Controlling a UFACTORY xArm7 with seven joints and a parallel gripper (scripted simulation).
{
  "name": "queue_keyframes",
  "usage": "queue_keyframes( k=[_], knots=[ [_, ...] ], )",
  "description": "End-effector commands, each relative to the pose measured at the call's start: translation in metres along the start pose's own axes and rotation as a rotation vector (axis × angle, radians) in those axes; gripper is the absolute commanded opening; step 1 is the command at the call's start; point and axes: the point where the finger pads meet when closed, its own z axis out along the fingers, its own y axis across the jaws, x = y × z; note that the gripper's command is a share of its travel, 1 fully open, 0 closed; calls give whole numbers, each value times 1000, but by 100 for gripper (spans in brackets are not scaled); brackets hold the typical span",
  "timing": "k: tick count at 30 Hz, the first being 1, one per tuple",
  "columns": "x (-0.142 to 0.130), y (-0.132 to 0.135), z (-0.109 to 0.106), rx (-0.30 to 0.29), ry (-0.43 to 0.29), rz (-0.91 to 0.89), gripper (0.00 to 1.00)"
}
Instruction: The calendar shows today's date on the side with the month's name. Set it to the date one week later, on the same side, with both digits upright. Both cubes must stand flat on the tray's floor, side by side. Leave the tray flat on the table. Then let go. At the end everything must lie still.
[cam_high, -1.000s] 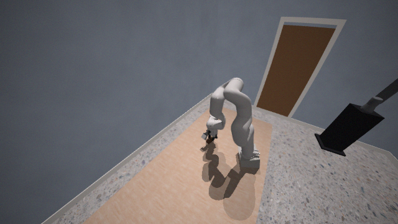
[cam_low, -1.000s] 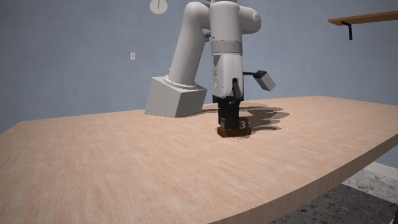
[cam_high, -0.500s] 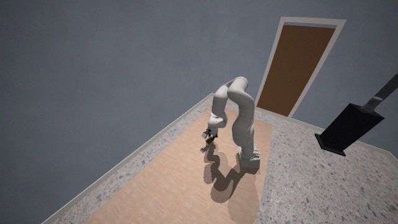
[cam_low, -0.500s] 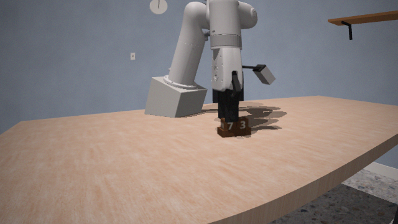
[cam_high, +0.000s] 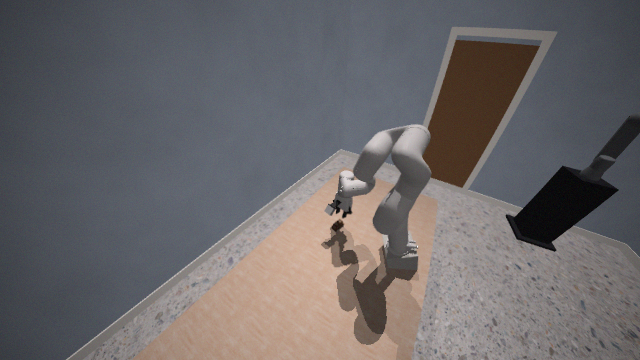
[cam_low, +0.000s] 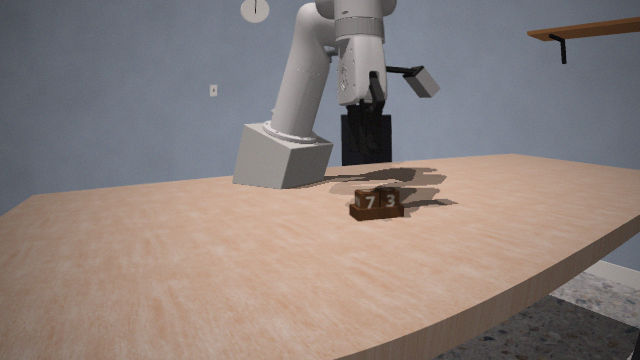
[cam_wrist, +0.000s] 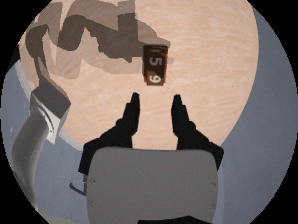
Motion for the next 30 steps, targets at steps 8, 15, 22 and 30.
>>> queue_keyframes(
  k=[8,15,22,30],
  knots=[
    [3,1,-16,20,-6,2,100],
    [3,1,-16,20,-6,2,100],
    [3,1,-16,20,-6,2,100],
    [3,1,-20,20,-5,2,100]
  ],
)
